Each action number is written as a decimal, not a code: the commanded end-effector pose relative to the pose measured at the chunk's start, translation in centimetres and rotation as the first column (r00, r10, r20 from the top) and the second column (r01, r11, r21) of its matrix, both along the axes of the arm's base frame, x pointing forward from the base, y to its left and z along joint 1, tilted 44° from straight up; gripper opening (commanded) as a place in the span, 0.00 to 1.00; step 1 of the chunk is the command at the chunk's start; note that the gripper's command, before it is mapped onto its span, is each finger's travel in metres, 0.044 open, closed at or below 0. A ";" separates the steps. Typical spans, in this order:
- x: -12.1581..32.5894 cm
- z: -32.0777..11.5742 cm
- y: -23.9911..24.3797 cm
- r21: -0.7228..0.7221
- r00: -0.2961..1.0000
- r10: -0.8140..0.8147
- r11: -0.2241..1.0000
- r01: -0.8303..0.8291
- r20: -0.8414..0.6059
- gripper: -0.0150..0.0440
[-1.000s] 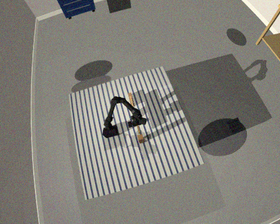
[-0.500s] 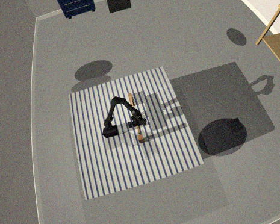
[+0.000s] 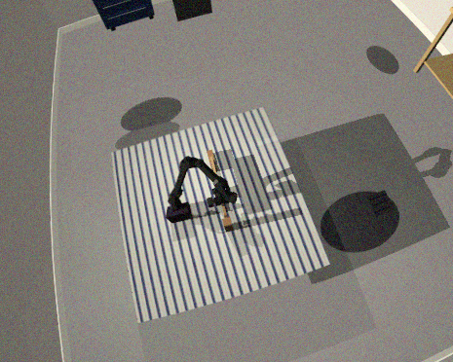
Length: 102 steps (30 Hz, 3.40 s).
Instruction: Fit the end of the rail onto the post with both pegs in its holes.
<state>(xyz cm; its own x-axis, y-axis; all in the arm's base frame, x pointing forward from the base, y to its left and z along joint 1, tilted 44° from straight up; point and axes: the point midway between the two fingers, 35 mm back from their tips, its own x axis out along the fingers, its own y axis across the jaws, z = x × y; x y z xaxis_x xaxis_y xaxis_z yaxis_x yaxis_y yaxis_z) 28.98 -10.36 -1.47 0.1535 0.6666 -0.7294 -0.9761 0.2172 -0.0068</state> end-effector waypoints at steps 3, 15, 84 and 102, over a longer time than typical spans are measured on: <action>0.1 -0.1 -0.4 -0.005 1.000 -0.004 1.000 0.004 0.009 0.25; 0.1 -0.3 -0.7 -0.005 1.000 -0.004 1.000 0.004 0.009 0.25; -0.2 -1.7 -2.2 -0.006 1.000 -0.004 1.000 0.004 0.009 0.25; -0.3 -2.0 -2.6 -0.007 1.000 -0.004 1.000 0.004 0.009 0.25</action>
<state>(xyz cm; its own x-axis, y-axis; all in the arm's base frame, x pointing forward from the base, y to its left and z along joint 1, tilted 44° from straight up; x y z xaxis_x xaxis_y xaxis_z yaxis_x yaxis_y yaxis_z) 28.56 -12.52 -3.53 0.1535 0.6665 -0.7295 -0.9763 0.2163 -0.0078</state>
